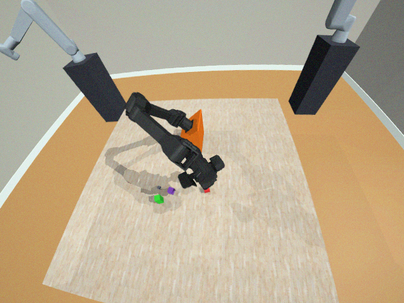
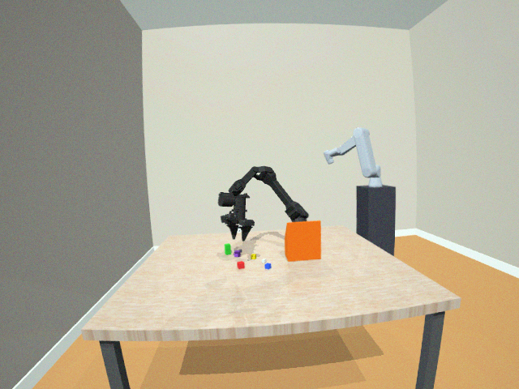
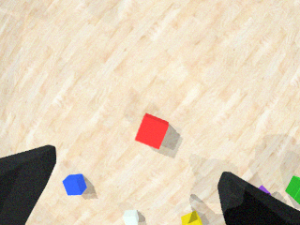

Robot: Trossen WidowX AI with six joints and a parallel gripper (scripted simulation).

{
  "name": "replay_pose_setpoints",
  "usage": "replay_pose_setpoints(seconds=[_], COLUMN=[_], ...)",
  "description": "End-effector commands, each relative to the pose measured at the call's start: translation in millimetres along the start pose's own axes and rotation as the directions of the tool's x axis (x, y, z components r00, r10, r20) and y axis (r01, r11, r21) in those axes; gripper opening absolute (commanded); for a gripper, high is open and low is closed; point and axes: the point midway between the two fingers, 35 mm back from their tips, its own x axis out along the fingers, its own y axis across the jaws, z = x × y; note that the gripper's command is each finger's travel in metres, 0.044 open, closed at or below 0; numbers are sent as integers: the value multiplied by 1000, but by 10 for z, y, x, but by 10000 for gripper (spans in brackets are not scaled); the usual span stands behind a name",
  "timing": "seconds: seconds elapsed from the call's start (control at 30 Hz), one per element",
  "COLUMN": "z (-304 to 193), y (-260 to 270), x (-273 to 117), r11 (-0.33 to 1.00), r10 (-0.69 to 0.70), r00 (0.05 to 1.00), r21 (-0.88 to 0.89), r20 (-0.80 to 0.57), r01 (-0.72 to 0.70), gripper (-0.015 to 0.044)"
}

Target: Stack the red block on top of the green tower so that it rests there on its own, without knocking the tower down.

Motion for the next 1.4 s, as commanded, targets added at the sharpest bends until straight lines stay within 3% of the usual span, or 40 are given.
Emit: replay_pose_setpoints(seconds=[0.0, 0.17, 0.5, 0.7, 1.37], z=[-7, -45, -68, -135, -182], y=[-45, -70, -56, -96, -113], x=[241, 500, 547, 916, 1150], r11=[994, 974, 973, 973, 973], r10=[-51, -102, -103, -105, -106], r00=[996, 983, 982, 982, 982], r21=[93, 186, 189, 189, 188], r20=[-76, -153, -156, -157, -158], r01=[58, 130, 132, 135, 135], gripper=[440, 440, 440, 440, 440])
